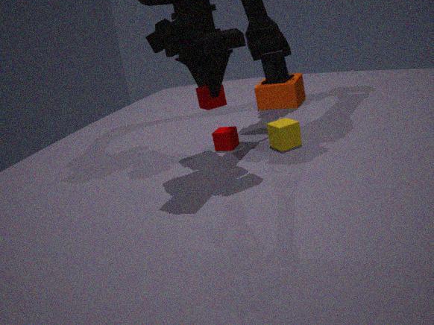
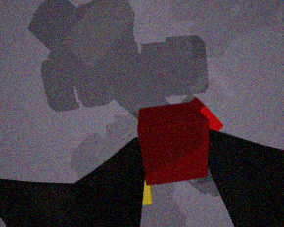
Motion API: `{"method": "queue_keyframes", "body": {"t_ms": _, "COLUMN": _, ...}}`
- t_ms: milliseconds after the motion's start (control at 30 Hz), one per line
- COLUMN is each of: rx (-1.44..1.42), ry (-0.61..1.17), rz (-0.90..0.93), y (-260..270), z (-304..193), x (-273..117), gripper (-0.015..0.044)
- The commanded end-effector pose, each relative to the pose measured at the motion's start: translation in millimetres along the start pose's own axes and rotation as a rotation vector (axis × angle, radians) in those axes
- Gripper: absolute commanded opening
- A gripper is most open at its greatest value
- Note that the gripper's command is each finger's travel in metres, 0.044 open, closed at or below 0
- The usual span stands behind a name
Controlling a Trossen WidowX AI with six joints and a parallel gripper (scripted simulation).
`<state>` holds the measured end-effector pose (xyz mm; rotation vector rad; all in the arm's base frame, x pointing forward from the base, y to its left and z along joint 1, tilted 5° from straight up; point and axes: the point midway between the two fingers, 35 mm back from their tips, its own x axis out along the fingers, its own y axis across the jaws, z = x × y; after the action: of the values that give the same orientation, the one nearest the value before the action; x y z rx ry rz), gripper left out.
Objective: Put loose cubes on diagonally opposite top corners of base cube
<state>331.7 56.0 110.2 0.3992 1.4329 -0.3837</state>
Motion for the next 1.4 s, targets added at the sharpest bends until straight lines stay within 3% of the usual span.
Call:
{"method": "queue_keyframes", "body": {"t_ms": 0, "rx": -0.087, "ry": 0.001, "rz": -0.004, "y": 7.2, "z": -10.2, "x": 3.6, "gripper": 0.0105}}
{"method": "queue_keyframes", "body": {"t_ms": 933, "rx": -0.689, "ry": 0.003, "rz": 0.002, "y": 53.3, "z": -82.9, "x": 18.6, "gripper": 0.0105}}
{"method": "queue_keyframes", "body": {"t_ms": 1367, "rx": -0.703, "ry": 0.003, "rz": 0.002, "y": 54.1, "z": -84.8, "x": 19.4, "gripper": 0.0105}}
